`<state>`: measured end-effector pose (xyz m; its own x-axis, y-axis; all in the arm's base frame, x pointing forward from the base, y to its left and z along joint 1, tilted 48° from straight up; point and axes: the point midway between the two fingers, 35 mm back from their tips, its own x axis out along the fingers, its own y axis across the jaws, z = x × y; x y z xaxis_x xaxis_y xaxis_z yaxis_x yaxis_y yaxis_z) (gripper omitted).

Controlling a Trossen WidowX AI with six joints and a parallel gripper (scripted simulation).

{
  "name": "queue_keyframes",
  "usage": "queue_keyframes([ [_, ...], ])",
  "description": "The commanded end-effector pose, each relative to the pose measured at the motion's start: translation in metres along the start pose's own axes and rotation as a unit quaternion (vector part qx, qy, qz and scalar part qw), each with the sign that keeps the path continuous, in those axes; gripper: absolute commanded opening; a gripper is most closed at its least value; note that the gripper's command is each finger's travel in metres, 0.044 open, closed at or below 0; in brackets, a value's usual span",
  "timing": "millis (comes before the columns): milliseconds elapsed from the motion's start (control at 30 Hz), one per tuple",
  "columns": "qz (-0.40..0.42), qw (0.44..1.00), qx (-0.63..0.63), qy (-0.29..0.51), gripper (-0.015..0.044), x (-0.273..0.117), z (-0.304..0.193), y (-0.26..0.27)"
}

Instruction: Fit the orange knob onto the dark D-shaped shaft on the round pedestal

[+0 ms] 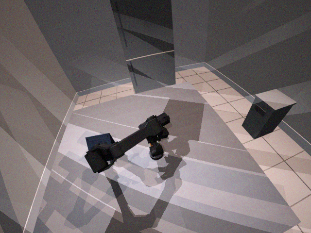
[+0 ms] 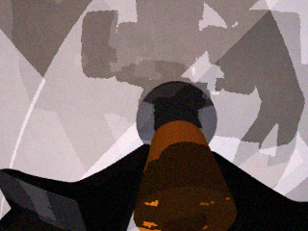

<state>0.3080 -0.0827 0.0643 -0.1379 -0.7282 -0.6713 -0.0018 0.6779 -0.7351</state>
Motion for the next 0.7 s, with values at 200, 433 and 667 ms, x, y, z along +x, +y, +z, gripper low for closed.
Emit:
queue_keyframes([
  [200, 0.0, 0.999, -0.053, -0.001, 0.0, 0.0026, 0.0007, -0.0002],
  [433, 0.0, 0.999, -0.053, -0.001, 0.0, 0.0031, -0.0004, 0.0],
  [667, 0.0, 0.999, -0.053, -0.001, 0.0, 0.0036, -0.0008, -0.0001],
])
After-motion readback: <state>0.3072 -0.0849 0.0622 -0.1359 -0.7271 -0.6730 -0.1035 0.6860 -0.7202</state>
